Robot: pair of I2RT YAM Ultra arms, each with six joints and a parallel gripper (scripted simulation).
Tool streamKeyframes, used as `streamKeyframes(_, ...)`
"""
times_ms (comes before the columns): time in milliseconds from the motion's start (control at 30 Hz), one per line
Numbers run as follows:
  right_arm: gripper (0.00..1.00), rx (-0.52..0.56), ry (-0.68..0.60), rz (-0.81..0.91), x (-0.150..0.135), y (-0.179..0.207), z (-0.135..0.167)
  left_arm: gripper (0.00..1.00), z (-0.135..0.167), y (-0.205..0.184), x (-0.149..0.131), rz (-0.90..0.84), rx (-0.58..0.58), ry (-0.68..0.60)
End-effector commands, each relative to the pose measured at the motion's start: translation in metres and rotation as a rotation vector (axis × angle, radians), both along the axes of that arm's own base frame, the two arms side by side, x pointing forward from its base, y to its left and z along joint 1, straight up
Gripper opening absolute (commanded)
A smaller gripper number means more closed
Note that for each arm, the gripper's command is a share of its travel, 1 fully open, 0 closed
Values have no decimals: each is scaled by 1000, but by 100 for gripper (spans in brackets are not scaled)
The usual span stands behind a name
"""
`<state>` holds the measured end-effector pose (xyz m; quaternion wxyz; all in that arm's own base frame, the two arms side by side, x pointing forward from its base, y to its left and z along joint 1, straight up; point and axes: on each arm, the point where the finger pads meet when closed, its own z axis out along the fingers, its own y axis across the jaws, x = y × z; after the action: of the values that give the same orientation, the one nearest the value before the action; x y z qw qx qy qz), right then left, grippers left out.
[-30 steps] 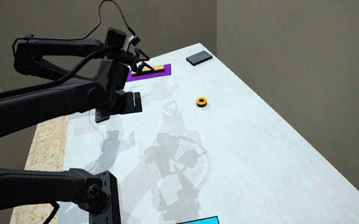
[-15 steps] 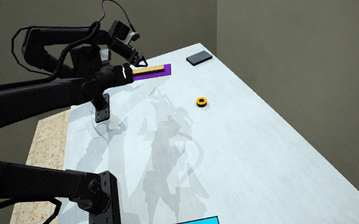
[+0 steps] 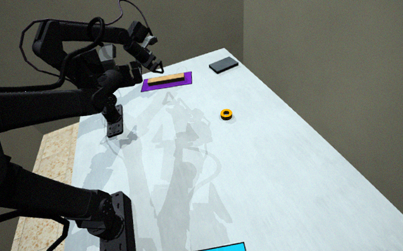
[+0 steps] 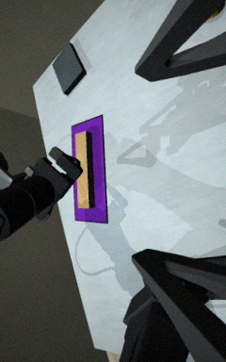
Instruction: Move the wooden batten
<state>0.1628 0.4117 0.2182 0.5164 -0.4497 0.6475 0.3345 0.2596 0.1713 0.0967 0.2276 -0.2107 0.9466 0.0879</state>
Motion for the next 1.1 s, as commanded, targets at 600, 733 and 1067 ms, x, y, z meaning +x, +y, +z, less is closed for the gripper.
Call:
streamKeyframes(600, 100, 54, -17, -21, 5, 7, 18, 64, -13, 5, -8, -426, -21, 60)
streamKeyframes(733, 100, 54, -17, -21, 5, 7, 18, 64, -22, 12, -16, -534, -31, 54)
streamKeyframes(1067, 100, 54, -17, -21, 5, 7, 18, 64, -34, 26, -32, -738, -24, -7)
